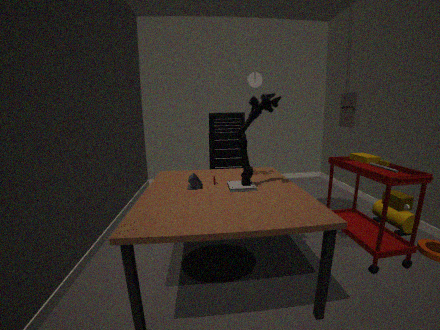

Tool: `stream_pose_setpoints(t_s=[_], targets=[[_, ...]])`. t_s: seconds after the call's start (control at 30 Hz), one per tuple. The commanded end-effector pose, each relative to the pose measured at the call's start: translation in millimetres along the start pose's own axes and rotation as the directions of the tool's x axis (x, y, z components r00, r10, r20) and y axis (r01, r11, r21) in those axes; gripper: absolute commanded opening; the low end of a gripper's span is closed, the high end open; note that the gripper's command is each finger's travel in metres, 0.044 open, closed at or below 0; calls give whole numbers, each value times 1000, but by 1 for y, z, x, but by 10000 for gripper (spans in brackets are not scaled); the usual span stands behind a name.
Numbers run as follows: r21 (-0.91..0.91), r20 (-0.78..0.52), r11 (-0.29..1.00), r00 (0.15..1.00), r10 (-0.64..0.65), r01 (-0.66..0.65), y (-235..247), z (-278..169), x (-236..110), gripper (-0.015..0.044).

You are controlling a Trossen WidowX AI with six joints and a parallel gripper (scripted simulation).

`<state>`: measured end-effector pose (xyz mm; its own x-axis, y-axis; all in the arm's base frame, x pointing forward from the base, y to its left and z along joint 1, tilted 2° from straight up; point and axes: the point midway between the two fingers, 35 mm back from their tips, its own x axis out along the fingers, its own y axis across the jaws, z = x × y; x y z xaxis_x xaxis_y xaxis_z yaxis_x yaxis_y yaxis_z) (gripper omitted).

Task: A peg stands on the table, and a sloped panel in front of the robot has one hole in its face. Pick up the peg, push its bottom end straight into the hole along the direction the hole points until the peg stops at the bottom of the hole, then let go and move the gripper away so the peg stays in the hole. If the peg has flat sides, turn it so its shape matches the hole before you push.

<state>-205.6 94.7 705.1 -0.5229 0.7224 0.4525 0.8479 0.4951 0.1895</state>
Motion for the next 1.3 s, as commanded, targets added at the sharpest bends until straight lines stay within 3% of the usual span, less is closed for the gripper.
stream_pose_setpoints(t_s=[0.0,0.67,1.27], targets=[[-3,0,1000,1000,-3,3,-1,0,0,426],[-328,-25,897,947,-321,296,-88,-2,-34,440],[-641,-65,625,781,-622,445,-173,-7,-99,440]])
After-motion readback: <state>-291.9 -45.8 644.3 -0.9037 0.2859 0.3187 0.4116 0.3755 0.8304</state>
